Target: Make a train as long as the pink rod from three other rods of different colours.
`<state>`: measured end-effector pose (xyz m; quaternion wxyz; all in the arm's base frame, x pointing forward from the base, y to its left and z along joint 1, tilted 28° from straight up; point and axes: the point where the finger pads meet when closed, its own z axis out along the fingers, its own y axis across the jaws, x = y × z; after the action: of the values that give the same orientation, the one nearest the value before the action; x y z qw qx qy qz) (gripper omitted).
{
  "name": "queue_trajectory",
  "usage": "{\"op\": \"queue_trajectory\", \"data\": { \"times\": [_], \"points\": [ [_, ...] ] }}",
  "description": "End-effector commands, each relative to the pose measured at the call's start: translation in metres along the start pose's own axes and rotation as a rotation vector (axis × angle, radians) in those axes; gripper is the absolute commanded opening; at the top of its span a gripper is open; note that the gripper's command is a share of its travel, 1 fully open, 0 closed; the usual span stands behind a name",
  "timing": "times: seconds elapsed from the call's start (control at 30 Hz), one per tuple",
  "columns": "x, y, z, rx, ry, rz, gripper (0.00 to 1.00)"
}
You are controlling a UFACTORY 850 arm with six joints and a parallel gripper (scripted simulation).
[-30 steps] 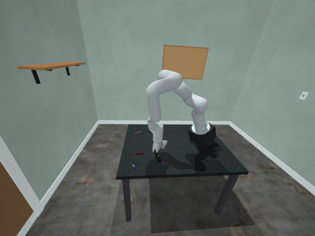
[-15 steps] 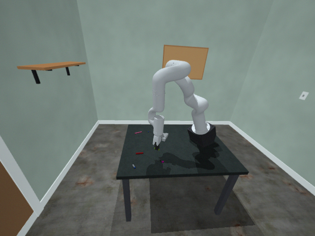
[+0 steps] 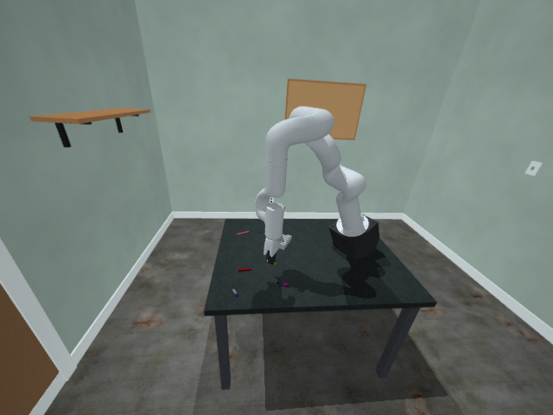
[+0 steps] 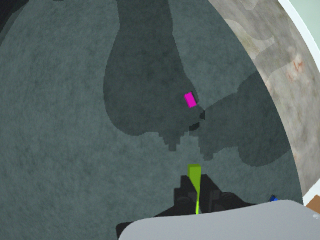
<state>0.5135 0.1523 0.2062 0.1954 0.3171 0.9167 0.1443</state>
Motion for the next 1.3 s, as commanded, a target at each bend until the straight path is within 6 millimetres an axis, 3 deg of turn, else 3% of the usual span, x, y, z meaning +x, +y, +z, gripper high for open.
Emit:
{"op": "queue_trajectory", "data": {
  "times": [0.0,0.37,0.43,0.5,0.6,1.27],
  "points": [
    [-0.032,0.029,0.003,0.007,-0.016,0.091,0.04],
    [-0.110,0.108,0.002,0.010,-0.017,0.365,0.04],
    [-0.110,0.108,0.002,0.010,-0.017,0.365,0.04],
    [-0.132,0.134,0.000,0.002,-0.004,0.454,0.04],
    [-0.146,0.151,-0.002,-0.004,0.008,0.509,0.04],
    [-0.148,0.155,0.000,-0.006,0.012,0.521,0.04]
  ]
}}
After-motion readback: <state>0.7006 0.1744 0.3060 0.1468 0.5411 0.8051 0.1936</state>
